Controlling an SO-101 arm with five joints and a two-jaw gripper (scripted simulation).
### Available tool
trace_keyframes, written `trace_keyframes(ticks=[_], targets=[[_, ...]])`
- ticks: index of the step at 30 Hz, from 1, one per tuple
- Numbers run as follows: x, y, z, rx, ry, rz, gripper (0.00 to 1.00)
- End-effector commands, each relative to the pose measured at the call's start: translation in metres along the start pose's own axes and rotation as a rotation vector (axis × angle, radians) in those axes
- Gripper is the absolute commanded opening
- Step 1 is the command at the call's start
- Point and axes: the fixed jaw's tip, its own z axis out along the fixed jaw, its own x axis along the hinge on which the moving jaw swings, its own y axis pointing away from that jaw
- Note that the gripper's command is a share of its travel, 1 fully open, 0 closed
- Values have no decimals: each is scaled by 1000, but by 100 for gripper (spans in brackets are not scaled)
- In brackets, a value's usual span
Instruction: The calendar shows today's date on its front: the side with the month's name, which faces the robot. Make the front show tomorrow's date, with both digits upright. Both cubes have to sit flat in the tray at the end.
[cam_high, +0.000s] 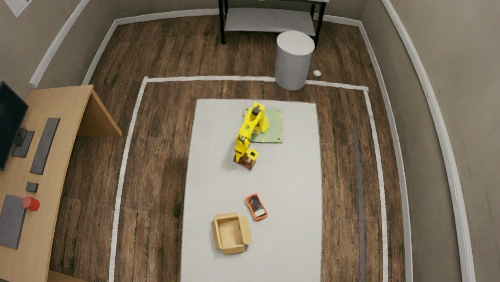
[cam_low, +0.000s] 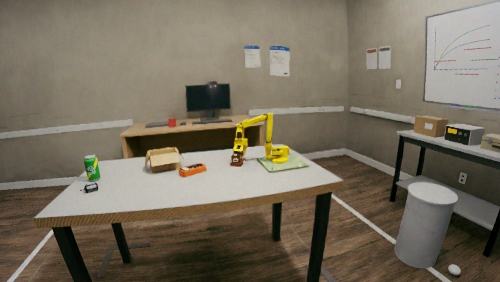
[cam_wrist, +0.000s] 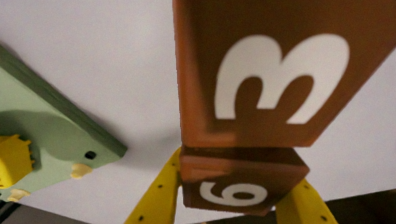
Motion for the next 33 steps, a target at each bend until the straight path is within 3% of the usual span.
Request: trace_keyframes(ticks=[1,8,33], targets=[[0,3,3,-15,-1,10,9],[0,3,3,-15,-1,10,26],[0,3,3,-15,-1,10,33]])
